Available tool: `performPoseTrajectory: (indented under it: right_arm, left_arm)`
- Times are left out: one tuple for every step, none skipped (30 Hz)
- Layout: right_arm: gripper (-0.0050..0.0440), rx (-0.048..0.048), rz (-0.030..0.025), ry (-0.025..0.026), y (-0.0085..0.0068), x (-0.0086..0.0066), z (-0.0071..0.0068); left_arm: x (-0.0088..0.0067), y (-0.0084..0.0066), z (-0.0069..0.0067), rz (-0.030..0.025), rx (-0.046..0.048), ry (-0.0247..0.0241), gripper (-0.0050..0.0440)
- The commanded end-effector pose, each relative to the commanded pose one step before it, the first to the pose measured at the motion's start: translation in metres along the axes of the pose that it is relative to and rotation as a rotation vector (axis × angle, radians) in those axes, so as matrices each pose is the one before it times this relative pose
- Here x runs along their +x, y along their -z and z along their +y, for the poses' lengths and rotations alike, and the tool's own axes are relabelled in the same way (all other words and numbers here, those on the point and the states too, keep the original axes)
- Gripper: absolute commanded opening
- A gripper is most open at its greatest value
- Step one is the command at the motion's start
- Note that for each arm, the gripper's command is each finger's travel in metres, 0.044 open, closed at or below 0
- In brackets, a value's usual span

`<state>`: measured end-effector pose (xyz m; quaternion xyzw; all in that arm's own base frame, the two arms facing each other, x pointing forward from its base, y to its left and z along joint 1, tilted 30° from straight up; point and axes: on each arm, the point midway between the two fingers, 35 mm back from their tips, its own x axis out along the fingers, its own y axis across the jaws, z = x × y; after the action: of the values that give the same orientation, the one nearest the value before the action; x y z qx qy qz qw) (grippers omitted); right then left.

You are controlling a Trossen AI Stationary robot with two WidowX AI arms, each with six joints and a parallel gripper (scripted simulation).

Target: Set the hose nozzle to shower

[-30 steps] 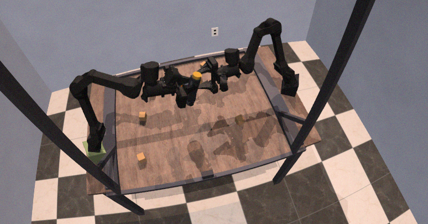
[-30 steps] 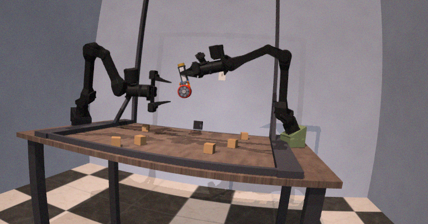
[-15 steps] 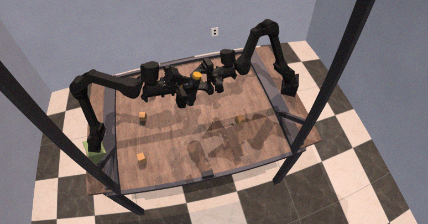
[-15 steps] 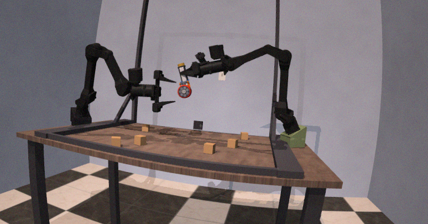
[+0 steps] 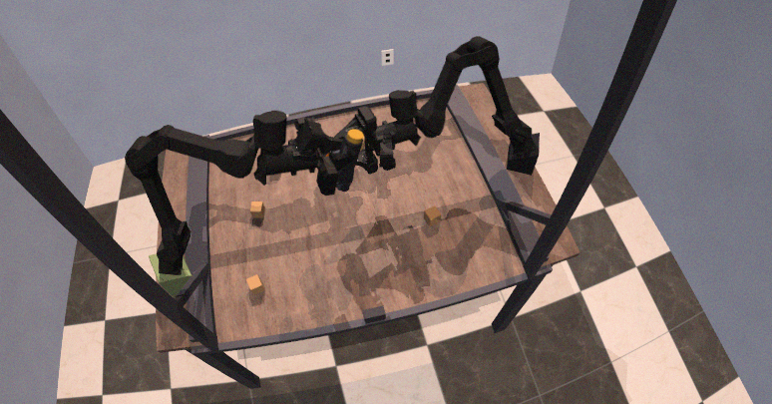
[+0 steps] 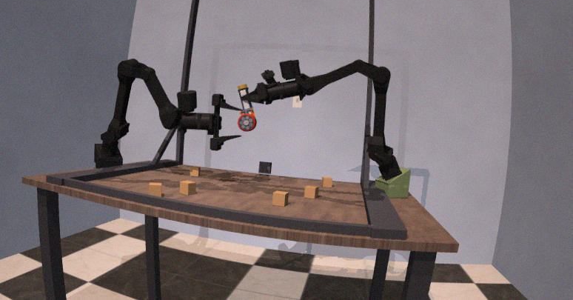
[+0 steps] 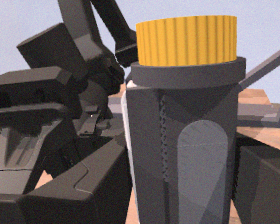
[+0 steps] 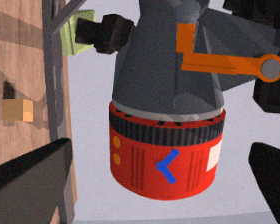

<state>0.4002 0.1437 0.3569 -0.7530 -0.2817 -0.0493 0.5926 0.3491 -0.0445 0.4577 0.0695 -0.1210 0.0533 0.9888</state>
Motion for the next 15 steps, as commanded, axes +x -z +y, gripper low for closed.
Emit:
performPoseTrajectory:
  right_arm:
    - [0.0408, -0.00583, 0.01031, 0.02073, 0.00297, 0.00812, -0.00938]
    - [0.0408, -0.00023, 0.00020, 0.00041, 0.00005, 0.00178, -0.00018]
    - [0.0408, -0.00001, 0.00003, 0.00006, -0.00001, 0.00167, -0.00003]
    - [0.0408, -0.00001, 0.00003, 0.00006, -0.00001, 0.00166, -0.00002]
    - [0.0408, -0.00019, 0.00018, 0.00039, 0.00003, 0.00176, -0.00016]
    - [0.0408, -0.00001, 0.00003, 0.00006, -0.00001, 0.00166, -0.00002]
    - [0.0408, -0.00001, 0.00003, 0.00006, -0.00002, 0.00157, -0.00001]
    - [0.0408, 0.00000, 0.00000, 0.00000, 0.00000, 0.00000, 0.00000]
    - [0.0408, 0.00000, 0.00000, 0.00000, 0.00000, 0.00000, 0.00000]
    - [0.0408, -0.00016, 0.00015, 0.00032, 0.00005, 0.00142, -0.00016]
    - [0.0408, -0.00001, 0.00003, 0.00006, -0.00001, 0.00167, -0.00003]
    - [0.0408, -0.00001, 0.00003, 0.00006, -0.00001, 0.00166, -0.00002]
    - [0.0408, -0.00016, 0.00020, 0.00036, 0.00005, 0.00168, -0.00015]
    - [0.0408, -0.00001, 0.00003, 0.00006, -0.00001, 0.00166, -0.00002]
    - [0.0408, -0.00001, 0.00003, 0.00006, -0.00002, 0.00157, -0.00001]
  left_arm:
    - [-0.00488, -0.01637, 0.00453, -0.04105, -0.00846, -0.00464, 0.0170]
    - [0.00000, 0.00000, 0.00000, 0.00000, 0.00000, 0.00000, 0.0170]
    - [0.00000, 0.00000, 0.00000, 0.00000, 0.00000, 0.00000, 0.0170]
    - [0.00000, 0.00000, 0.00000, 0.00000, 0.00000, 0.00000, 0.0170]
    - [0.00000, 0.00000, 0.00000, 0.00000, 0.00000, 0.00000, 0.0170]
    - [0.00000, 0.00000, 0.00000, 0.00000, 0.00000, 0.00000, 0.0170]
    - [0.00000, 0.00000, 0.00000, 0.00000, 0.00000, 0.00000, 0.0170]
    - [0.00000, 0.00000, 0.00000, 0.00000, 0.00000, 0.00000, 0.0170]
    - [0.00000, 0.00000, 0.00000, 0.00000, 0.00000, 0.00000, 0.0170]
    - [0.00000, 0.00000, 0.00000, 0.00000, 0.00000, 0.00000, 0.0170]
    - [0.00000, 0.00000, 0.00000, 0.00000, 0.00000, 0.00000, 0.0170]
    - [0.00000, 0.00000, 0.00000, 0.00000, 0.00000, 0.00000, 0.0170]
    - [0.00000, 0.00000, 0.00000, 0.00000, 0.00000, 0.00000, 0.0170]
    - [0.00000, 0.00000, 0.00000, 0.00000, 0.00000, 0.00000, 0.0170]
    - [0.00000, 0.00000, 0.00000, 0.00000, 0.00000, 0.00000, 0.0170]
